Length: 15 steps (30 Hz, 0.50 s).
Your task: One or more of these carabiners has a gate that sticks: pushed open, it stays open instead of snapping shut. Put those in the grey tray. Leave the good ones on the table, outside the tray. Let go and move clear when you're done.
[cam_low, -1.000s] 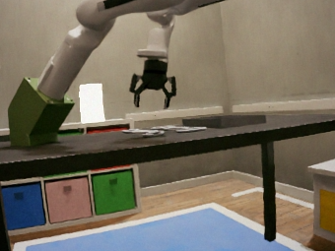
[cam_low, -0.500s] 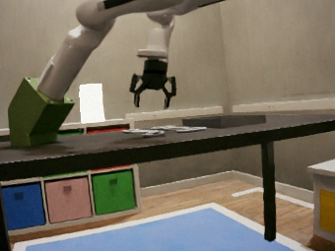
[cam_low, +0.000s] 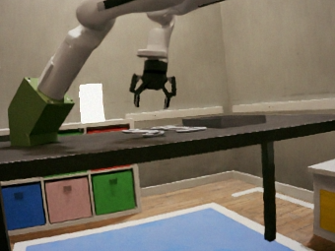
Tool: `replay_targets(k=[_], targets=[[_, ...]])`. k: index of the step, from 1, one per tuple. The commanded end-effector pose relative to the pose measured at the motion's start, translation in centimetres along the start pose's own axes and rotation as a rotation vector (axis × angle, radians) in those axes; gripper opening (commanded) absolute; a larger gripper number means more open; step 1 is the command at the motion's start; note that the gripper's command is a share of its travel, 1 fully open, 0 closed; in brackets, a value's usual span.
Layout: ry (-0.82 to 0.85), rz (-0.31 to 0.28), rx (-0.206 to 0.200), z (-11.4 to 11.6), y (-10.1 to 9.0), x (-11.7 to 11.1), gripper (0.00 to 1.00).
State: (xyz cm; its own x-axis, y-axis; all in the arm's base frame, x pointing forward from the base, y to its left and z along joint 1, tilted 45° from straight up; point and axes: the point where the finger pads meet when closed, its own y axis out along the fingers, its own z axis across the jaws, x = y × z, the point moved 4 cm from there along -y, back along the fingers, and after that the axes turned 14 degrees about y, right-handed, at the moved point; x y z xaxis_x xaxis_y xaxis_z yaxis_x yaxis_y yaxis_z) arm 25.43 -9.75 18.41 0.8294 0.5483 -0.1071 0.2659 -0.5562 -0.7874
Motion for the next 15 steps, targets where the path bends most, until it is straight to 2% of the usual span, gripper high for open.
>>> replay_targets(k=[1, 2, 3, 15], targets=[[-0.008, -0.164, -0.131, 0.4, 0.2, -0.8, 1.00], [-0.008, -0.164, -0.131, 0.4, 0.2, -0.8, 1.00], [-0.002, -0.040, -0.033, 1.8, -5.4, 2.0, 1.00], [-0.002, -0.040, -0.033, 1.8, -5.4, 2.0, 1.00]])
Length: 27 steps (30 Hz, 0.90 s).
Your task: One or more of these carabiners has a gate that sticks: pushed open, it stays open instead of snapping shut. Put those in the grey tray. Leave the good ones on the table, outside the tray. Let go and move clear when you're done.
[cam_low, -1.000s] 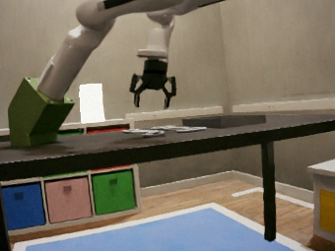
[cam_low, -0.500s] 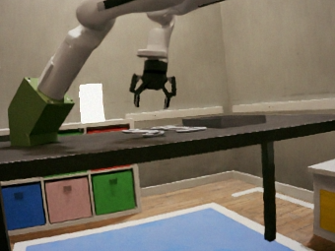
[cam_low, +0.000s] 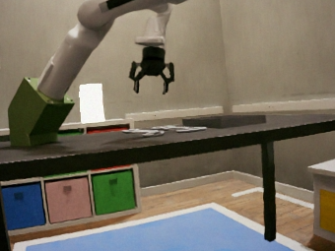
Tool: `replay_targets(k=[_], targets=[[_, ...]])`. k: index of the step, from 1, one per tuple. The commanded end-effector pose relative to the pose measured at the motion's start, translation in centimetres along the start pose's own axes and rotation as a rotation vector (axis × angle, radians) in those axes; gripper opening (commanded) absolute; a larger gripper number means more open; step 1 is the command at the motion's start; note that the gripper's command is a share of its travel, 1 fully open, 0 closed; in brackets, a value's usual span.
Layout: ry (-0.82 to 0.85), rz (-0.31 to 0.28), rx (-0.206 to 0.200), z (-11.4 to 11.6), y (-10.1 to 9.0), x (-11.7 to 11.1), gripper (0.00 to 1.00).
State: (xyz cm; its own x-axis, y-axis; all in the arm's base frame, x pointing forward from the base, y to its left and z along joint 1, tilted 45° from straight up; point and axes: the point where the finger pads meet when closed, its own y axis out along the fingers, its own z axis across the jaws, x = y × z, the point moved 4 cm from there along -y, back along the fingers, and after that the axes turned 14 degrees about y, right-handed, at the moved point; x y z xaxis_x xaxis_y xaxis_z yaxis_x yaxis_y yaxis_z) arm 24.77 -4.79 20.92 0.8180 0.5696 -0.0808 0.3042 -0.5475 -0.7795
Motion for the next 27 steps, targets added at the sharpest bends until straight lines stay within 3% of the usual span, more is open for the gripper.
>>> replay_targets(k=[1, 4, 5, 21, 22, 27], targets=[[0.001, -0.005, -0.014, -0.2, -0.4, 0.2, 1.00], [0.001, -0.005, -0.014, -0.2, -0.4, 0.2, 1.00], [-0.002, -0.044, -0.039, 1.5, -5.5, 2.3, 1.00], [-0.002, -0.044, -0.039, 1.5, -5.5, 2.3, 1.00], [-0.005, -0.084, -0.067, 3.2, -10.6, 4.6, 1.00], [-0.005, -0.084, -0.067, 3.2, -10.6, 4.6, 1.00]])
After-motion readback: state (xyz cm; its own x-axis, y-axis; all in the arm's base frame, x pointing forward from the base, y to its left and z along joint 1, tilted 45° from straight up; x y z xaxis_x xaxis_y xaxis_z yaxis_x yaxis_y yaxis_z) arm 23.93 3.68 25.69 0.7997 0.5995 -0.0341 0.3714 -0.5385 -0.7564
